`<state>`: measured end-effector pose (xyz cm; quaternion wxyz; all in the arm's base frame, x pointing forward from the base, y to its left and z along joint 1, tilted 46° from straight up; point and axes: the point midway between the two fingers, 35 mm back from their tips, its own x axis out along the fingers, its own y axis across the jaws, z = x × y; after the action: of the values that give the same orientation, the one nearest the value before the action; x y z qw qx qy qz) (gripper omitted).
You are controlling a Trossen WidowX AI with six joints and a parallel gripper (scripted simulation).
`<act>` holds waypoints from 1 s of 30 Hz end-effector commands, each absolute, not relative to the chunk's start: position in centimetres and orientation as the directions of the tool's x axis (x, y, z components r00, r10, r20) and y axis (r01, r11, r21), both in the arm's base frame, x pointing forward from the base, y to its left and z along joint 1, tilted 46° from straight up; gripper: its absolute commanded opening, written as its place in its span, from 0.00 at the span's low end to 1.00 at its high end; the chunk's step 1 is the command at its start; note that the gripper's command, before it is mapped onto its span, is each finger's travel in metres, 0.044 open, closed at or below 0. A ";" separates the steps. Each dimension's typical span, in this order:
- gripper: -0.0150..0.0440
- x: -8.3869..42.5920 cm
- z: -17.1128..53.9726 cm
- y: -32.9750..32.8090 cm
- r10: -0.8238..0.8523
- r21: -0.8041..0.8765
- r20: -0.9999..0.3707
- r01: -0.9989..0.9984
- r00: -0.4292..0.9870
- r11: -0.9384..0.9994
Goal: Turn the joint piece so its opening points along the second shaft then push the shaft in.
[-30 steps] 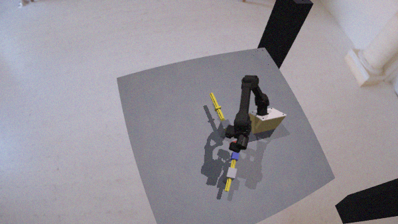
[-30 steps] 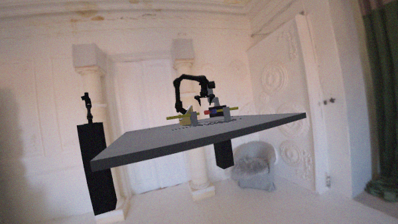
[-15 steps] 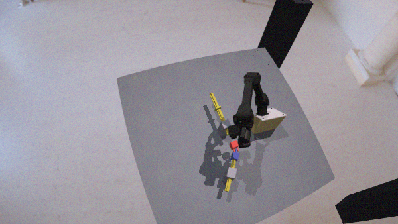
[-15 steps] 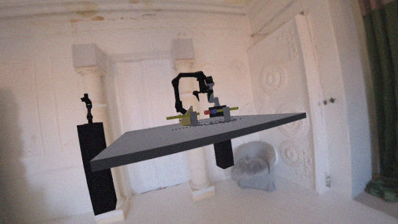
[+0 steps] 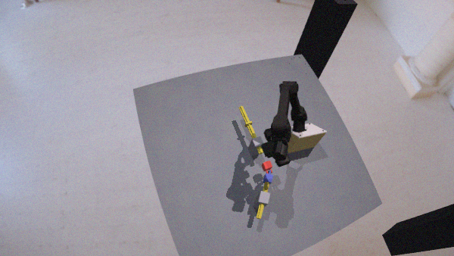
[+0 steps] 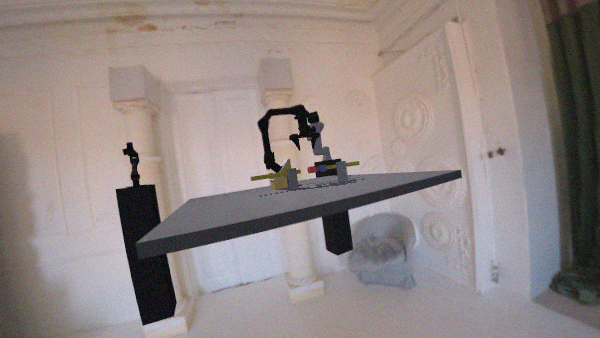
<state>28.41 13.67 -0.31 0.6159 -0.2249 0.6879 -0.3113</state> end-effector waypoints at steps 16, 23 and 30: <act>1.00 28.6 0.6 9.8 -0.542 -0.532 -0.821 0.585 -0.180 0.612; 1.00 28.6 0.8 8.4 -0.481 -0.436 -0.860 0.736 -0.171 0.518; 1.00 28.4 1.1 6.9 -0.416 -0.329 -0.895 0.870 -0.163 0.367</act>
<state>28.60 7.55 0.92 0.6265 0.1527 0.5760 -0.5023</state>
